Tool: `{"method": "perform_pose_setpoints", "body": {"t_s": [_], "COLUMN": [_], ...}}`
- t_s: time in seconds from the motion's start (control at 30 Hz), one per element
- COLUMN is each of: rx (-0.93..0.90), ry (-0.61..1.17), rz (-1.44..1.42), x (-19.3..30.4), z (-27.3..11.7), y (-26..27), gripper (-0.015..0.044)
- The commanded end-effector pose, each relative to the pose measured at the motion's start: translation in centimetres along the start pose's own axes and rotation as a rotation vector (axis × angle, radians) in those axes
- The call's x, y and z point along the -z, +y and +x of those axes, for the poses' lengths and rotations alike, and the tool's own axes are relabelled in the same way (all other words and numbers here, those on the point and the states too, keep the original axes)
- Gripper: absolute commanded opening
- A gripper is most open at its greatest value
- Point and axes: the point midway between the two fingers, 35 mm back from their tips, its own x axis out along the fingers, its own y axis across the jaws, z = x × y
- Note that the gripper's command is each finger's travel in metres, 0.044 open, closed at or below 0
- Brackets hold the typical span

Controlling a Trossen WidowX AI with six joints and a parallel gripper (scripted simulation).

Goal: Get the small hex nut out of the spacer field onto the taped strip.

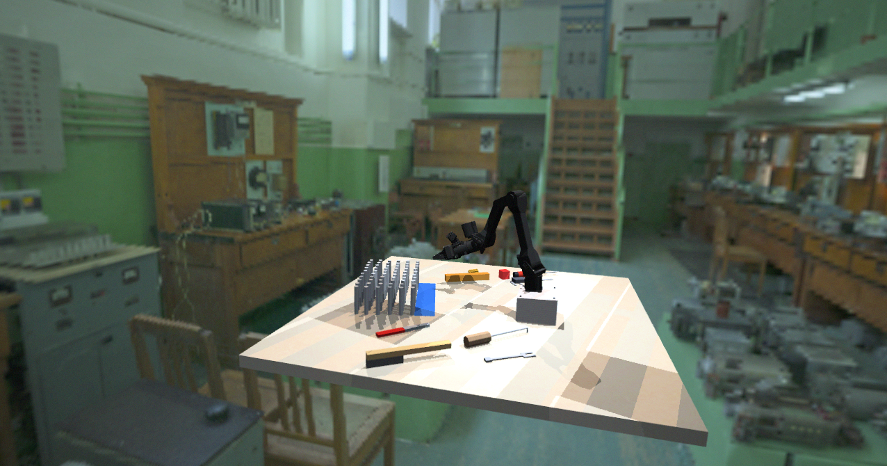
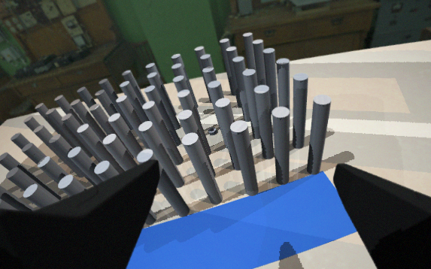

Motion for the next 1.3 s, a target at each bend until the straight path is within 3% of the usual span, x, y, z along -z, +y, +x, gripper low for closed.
{"method": "perform_pose_setpoints", "body": {"t_s": [0.0,0.23,0.6,1.03,1.27], "rx": [-0.003,-0.034,-0.26,-0.578,-0.879], "ry": [0.002,0.054,0.177,0.22,0.25], "rz": [-0.003,-0.083,-0.543,-0.969,-1.584], "x": [0.1,0.7,0.8,3.9,10.2], "z": [0.0,1.4,5.3,5.1,2.2], "y": [0.0,2.1,14.7,29.5,36.9], "gripper": [0.044,0.044,0.044,0.044,0.044]}}
